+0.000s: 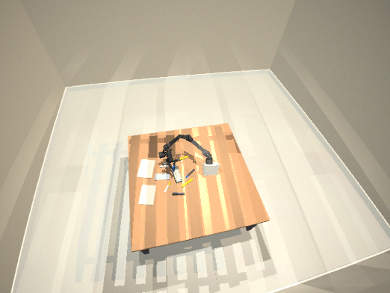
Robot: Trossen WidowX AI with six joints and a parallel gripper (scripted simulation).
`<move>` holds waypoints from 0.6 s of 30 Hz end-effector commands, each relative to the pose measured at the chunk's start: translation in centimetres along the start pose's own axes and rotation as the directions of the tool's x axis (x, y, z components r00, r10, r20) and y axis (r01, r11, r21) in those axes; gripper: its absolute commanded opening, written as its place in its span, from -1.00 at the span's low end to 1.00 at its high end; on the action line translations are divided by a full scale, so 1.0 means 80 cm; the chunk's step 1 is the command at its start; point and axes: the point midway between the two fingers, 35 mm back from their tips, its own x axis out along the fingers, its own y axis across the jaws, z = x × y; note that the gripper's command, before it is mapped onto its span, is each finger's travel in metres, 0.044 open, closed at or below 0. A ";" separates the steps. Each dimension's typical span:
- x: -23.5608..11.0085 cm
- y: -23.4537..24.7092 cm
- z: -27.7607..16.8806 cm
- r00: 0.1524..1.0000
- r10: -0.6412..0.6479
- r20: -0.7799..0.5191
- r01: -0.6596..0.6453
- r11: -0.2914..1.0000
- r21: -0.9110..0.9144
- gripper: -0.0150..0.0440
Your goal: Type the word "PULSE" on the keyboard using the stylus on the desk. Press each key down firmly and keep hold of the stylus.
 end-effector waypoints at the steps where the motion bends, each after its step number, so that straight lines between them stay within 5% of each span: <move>1: -0.005 0.000 -0.008 1.000 0.001 0.003 -0.001 1.000 -0.002 -0.22; 18: -0.021 0.000 -0.039 1.000 0.002 0.006 -0.002 1.000 -0.012 -0.32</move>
